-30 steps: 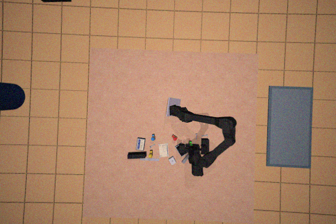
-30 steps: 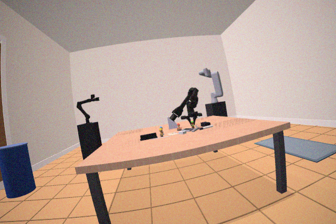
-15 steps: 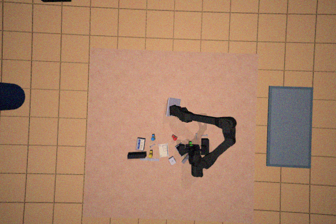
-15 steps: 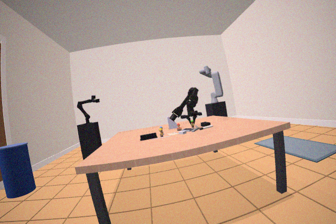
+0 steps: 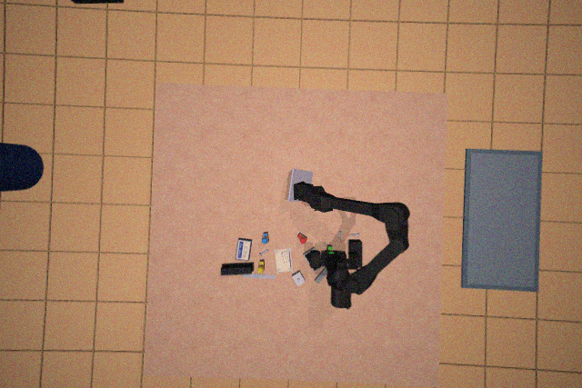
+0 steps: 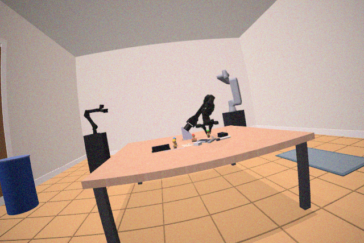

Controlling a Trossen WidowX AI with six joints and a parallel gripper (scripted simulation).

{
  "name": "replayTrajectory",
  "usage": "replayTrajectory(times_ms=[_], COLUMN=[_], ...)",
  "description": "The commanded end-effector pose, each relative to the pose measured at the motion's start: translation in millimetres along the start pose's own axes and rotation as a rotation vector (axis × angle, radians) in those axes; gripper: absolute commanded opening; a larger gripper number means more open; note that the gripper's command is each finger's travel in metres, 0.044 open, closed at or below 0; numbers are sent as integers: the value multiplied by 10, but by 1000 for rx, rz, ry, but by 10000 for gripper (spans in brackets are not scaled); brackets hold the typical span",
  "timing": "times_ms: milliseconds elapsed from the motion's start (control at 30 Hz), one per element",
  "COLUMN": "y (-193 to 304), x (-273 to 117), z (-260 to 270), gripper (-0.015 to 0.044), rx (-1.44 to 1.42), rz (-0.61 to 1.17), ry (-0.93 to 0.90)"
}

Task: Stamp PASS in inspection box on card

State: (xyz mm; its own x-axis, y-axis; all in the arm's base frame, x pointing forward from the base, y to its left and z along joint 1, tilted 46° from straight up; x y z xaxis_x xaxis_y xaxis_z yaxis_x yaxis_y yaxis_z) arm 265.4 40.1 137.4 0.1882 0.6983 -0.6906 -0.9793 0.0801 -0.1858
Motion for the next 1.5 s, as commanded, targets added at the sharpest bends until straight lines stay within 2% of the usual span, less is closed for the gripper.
replayTrajectory(times_ms=[0,1467], y=[-9,-7], x=[-29,-242], z=[3,-6], gripper=[0,0], rx=[-4,-3], rz=[-3,-3], ry=[-5,-8])
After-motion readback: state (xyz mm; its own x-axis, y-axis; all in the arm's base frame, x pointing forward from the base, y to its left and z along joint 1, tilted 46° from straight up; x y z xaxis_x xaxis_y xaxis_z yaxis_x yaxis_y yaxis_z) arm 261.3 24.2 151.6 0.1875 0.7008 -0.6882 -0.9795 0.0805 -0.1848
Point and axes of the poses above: the point midway between the two fingers, 35 mm back from their tips, its own x axis out along the fingers, its own z axis across the jaws, y = z × x, the point moved 3 cm from there along -x, back along the fingers, and after that the axes turned 8 degrees about -x, right-handed, at the moved point
